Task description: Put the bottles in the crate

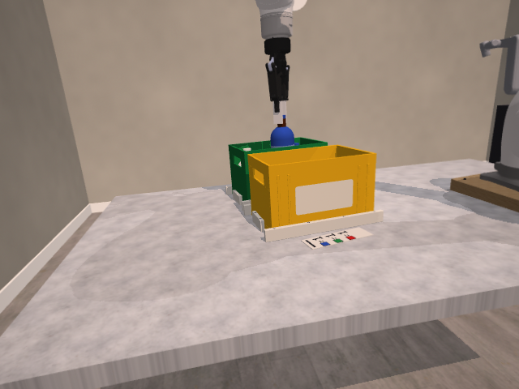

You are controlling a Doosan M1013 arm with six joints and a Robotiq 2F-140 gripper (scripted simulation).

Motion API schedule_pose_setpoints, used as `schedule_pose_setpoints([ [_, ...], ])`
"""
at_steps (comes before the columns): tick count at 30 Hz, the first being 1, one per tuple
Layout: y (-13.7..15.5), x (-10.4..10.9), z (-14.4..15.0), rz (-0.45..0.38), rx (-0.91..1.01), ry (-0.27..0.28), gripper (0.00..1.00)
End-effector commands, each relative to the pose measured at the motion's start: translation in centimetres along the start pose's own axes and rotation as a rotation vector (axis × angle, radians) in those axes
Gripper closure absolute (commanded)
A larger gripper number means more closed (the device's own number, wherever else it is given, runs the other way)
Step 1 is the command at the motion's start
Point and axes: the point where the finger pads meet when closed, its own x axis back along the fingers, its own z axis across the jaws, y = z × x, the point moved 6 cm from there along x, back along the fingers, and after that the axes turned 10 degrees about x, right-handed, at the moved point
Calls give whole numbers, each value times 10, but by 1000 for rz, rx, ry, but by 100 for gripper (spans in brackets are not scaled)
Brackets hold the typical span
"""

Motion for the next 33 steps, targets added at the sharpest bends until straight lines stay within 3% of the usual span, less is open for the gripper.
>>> schedule_pose_setpoints([
  [1, 0, 2, 0, 0, 0, 0, 100],
  [33, 0, 51, 0, 0, 0, 0, 100],
])
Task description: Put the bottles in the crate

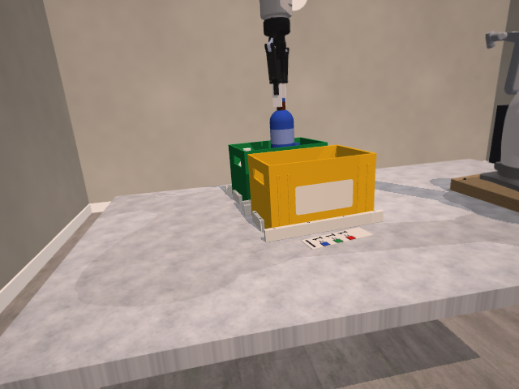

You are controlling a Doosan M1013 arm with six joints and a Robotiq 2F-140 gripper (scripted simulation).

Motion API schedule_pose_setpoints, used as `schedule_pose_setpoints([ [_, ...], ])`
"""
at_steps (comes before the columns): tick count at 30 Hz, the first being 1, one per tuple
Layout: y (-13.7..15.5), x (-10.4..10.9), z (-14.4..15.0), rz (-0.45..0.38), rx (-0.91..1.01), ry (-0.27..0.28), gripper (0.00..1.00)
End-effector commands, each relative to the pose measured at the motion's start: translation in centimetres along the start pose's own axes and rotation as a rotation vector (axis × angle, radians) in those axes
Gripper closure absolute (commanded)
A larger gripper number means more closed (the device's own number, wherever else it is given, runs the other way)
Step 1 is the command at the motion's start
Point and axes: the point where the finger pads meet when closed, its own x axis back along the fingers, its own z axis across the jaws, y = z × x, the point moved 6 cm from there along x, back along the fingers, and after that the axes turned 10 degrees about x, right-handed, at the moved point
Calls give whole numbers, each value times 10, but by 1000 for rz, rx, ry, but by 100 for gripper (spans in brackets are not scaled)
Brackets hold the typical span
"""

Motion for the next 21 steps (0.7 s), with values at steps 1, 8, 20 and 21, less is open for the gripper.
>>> schedule_pose_setpoints([
  [1, 0, 1, 0, 0, 0, 0, 100],
  [8, 0, 13, 0, 0, 0, 0, 100],
  [20, 0, 27, 0, 0, 0, 0, 100],
  [21, 0, 27, 0, 0, 0, 0, 100],
])
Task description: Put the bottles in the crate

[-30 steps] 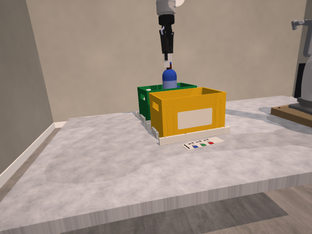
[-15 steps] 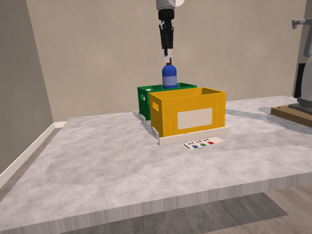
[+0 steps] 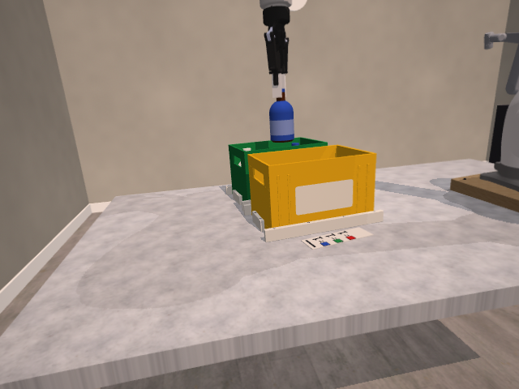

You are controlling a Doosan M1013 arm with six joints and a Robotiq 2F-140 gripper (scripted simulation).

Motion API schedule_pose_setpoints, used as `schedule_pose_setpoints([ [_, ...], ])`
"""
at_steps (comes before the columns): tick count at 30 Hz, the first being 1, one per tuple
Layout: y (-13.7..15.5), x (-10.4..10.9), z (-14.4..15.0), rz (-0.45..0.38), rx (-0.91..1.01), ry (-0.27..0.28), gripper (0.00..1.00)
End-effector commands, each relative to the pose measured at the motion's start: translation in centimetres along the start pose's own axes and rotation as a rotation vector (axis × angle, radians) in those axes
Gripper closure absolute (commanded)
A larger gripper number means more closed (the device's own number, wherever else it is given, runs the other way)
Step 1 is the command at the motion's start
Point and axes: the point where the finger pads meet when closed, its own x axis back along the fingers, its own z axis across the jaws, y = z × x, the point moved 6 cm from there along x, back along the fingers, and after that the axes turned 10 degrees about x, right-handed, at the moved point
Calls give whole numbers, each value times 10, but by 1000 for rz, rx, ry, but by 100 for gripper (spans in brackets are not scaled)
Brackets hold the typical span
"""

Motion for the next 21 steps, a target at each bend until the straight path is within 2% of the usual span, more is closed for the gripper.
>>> schedule_pose_setpoints([
  [1, 0, 0, 0, 0, 0, 0, 100],
  [21, 28, 0, -15, 0, 0, 0, 100],
])
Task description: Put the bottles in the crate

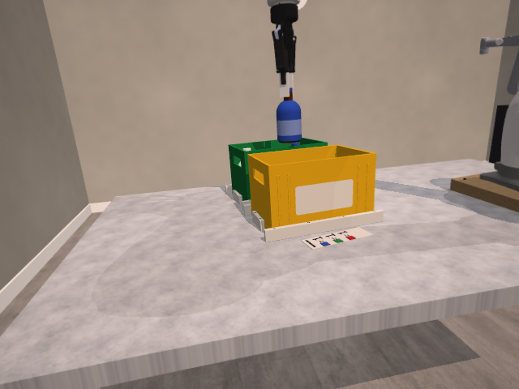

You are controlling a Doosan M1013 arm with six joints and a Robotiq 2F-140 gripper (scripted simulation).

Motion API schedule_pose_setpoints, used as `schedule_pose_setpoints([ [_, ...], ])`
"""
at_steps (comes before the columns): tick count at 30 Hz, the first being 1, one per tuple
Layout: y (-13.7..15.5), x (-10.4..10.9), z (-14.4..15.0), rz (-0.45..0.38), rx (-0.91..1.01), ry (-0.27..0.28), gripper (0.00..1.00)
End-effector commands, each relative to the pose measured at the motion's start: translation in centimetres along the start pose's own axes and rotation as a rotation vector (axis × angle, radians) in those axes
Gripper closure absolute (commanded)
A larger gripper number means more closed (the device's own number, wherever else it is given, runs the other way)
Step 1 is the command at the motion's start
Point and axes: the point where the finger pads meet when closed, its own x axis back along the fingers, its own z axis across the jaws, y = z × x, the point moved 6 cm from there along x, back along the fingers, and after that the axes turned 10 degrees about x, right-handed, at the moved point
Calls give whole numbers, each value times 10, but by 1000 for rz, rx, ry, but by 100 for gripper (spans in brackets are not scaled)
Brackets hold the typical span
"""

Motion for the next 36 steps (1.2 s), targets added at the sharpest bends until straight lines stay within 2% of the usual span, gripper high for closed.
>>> schedule_pose_setpoints([
  [1, 5, 0, -3, 0, 0, 0, 100],
  [36, 59, 0, -32, 0, 0, 0, 100],
])
